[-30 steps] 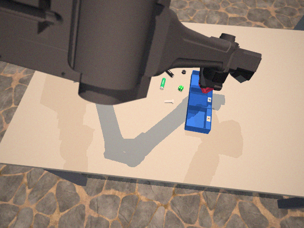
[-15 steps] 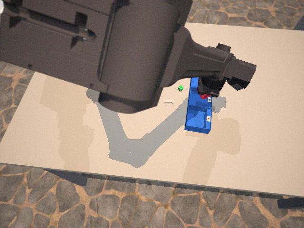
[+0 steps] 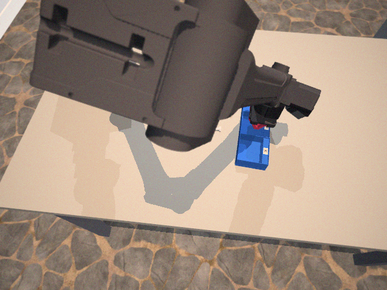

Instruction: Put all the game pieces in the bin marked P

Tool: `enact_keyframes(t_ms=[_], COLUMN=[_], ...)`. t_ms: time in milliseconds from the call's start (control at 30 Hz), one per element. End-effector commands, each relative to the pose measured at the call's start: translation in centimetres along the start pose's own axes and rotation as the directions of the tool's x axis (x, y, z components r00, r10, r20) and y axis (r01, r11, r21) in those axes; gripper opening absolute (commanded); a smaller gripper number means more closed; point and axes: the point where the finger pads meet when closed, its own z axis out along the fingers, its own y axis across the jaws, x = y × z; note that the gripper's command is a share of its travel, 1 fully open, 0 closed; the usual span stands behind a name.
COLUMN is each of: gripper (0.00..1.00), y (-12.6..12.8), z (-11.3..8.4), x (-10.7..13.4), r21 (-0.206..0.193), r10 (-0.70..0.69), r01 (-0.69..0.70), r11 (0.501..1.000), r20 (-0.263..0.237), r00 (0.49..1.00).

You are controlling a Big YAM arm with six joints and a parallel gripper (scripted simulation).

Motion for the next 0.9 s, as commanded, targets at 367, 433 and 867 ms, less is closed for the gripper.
enact_keyframes(t_ms=[367, 433, 867], gripper=[0.09, 0.09, 0.09], y=[-0.01, -0.02, -0.14], z=[-0.67, -0.68, -1.56], x=[-0.83, -0.83, -1.53], r21=[-0.002, -0.002, -0.005], r10=[0.003, 0.003, -0.001], r01=[-0.003, -0.003, 0.002], r11=[1.0, 1.0, 1.0], r20=[0.021, 0.021, 0.04], r00=[1.0, 1.0, 0.999])
